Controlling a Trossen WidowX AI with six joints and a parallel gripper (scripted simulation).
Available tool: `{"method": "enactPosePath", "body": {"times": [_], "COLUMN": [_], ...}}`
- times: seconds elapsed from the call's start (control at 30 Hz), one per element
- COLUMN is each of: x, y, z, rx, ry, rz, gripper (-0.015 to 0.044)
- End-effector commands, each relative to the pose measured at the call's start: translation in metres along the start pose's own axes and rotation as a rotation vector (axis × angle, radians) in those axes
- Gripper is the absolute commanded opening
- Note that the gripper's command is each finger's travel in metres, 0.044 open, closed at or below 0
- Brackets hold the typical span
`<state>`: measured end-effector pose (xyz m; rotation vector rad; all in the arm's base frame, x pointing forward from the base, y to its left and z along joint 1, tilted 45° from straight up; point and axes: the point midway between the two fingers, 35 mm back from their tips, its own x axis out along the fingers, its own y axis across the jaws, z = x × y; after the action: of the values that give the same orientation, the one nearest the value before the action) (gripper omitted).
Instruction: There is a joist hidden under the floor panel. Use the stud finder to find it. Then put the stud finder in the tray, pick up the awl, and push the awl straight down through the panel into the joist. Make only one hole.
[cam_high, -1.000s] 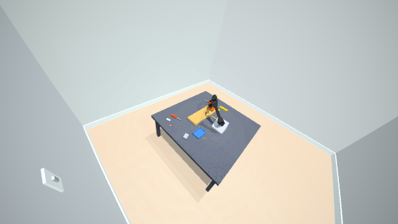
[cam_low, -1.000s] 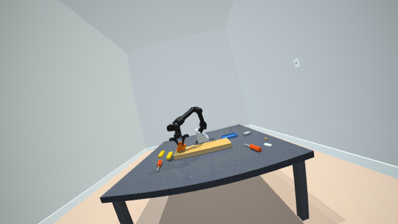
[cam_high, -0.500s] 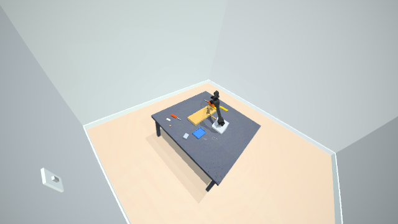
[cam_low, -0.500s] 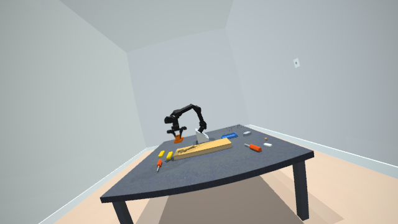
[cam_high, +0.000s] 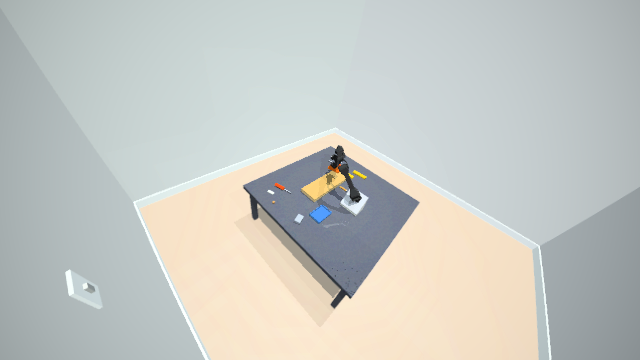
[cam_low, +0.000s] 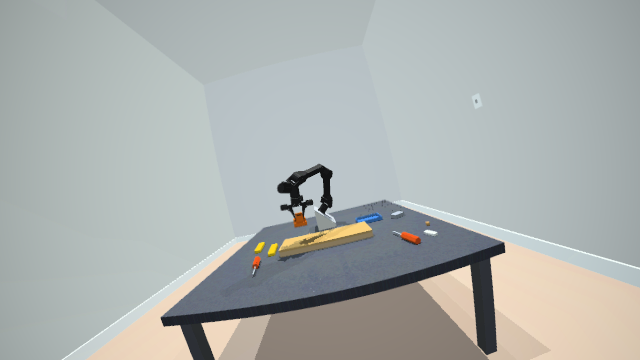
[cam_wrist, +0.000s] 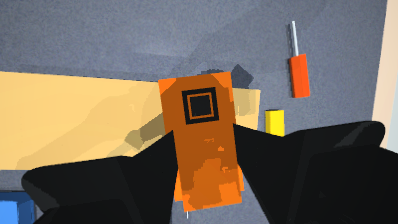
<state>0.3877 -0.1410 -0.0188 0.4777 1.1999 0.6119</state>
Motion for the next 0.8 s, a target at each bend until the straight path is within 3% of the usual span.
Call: {"method": "enactPosePath", "body": {"times": [0.0,0.77], "x": [-0.004,0.003], "y": [0.023,0.188], "z": [0.012,0.037], "rx": [-0.063,-0.440], "ry": [-0.010,0.000], "rz": [-0.003,0.039], "gripper": [0.0000,0.0000]}}
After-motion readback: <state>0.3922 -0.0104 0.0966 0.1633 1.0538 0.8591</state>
